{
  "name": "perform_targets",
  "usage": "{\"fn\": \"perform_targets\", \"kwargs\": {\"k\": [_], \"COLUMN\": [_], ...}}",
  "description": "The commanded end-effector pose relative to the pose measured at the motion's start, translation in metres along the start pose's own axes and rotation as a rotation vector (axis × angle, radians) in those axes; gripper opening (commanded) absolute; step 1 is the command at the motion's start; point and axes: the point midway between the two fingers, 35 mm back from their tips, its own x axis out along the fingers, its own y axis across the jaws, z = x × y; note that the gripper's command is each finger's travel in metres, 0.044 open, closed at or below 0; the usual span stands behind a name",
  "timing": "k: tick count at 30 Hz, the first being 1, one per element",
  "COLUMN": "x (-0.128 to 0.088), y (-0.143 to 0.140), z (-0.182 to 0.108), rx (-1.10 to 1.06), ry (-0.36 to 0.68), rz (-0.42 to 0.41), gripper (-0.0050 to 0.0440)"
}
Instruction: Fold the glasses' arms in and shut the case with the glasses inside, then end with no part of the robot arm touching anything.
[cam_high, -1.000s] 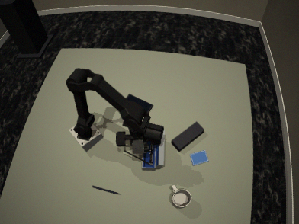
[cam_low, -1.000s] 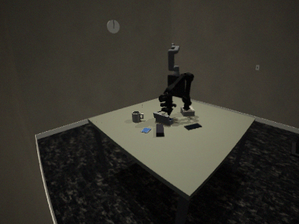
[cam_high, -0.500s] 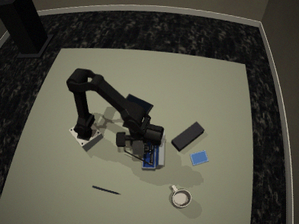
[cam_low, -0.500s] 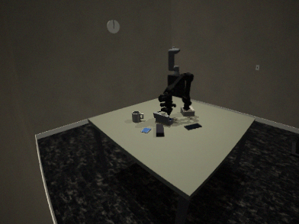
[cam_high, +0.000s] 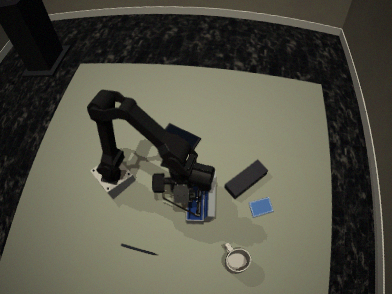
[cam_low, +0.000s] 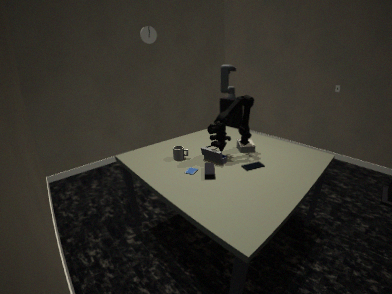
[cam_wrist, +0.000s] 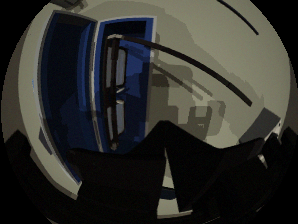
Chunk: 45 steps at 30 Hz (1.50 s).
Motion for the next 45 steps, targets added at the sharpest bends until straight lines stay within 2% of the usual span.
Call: {"fn": "perform_targets", "kwargs": {"k": [1, 38, 41, 45], "x": [0.001, 0.001, 0.0, 0.0], "y": [0.0, 0.0, 0.001, 0.002], "z": [0.0, 0.0, -0.012, -0.047], "rx": [-0.003, -0.003, -0.003, -0.003], "ry": [0.001, 0.001, 0.0, 0.0], "rz": [-0.003, -0.003, -0.002, -0.004], "gripper": [0.0, 0.0, 0.0, 0.0]}}
